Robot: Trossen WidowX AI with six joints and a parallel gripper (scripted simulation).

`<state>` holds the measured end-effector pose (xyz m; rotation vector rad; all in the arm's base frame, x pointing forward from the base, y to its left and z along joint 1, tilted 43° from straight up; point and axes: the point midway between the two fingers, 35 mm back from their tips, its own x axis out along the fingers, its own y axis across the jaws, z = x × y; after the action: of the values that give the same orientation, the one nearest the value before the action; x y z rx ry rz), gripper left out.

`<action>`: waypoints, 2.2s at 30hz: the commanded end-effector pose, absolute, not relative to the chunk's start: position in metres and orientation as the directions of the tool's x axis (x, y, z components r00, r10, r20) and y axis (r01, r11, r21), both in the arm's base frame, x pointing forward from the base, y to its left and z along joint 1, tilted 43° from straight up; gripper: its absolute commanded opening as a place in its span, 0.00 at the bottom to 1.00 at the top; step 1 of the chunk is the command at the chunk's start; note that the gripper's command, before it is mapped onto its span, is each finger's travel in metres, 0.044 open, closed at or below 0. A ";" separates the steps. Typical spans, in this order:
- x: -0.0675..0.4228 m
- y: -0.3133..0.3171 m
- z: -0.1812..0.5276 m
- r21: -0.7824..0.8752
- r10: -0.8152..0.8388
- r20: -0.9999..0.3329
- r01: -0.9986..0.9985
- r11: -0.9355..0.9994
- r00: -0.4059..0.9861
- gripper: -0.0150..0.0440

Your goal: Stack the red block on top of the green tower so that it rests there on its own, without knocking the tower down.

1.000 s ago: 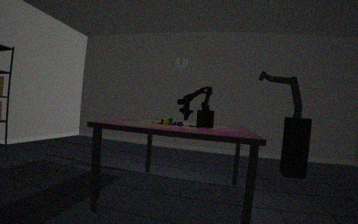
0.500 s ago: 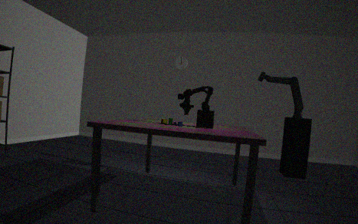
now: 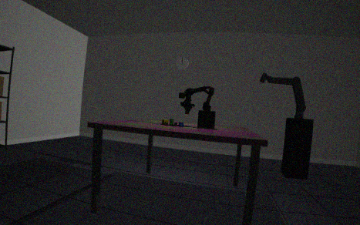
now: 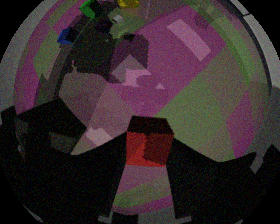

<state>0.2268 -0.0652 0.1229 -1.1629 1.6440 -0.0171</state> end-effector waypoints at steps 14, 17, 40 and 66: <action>0.275 -0.013 0.092 -0.520 -0.661 -0.748 -0.668 0.533 0.054 0.25; 0.282 -0.003 0.084 -0.518 -0.659 -0.750 -0.668 0.534 0.055 0.25; 0.314 0.083 0.009 -0.517 -0.658 -0.751 -0.667 0.537 0.053 0.25; 0.312 0.126 -0.072 -0.530 -0.672 -0.739 -0.661 0.531 0.053 0.25</action>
<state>0.3139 0.1362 -0.0595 -1.1407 1.6213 -0.0103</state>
